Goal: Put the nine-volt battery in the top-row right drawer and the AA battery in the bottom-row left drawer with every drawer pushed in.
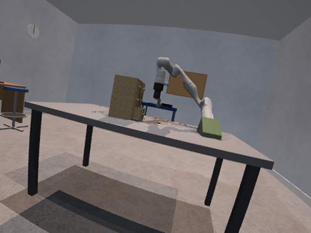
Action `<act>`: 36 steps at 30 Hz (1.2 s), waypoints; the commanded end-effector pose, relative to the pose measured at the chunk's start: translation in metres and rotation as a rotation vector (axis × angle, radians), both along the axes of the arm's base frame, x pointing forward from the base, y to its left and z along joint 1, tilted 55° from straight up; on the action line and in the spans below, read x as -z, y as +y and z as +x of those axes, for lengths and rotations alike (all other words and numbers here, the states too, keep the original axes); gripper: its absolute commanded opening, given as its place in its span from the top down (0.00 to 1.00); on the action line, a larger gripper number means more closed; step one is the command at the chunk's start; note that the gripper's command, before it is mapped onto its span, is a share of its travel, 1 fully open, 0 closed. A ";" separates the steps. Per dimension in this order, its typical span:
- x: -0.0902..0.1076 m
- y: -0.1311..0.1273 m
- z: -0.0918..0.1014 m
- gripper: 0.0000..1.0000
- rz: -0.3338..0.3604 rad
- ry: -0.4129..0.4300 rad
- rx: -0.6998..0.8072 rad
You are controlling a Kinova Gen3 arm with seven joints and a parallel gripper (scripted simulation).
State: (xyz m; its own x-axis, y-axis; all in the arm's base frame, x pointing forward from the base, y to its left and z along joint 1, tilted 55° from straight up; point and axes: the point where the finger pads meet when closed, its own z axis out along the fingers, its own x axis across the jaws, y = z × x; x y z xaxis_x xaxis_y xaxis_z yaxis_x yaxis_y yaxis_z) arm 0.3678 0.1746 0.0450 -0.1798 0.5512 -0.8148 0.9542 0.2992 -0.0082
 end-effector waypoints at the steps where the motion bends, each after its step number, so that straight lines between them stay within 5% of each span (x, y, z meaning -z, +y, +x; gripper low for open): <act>1: 0.000 0.001 0.000 0.69 0.002 -0.001 -0.003; 16: 0.000 0.000 0.000 0.69 0.015 -0.051 -0.072; 36: 0.001 -0.002 -0.002 0.69 0.080 -0.253 -0.370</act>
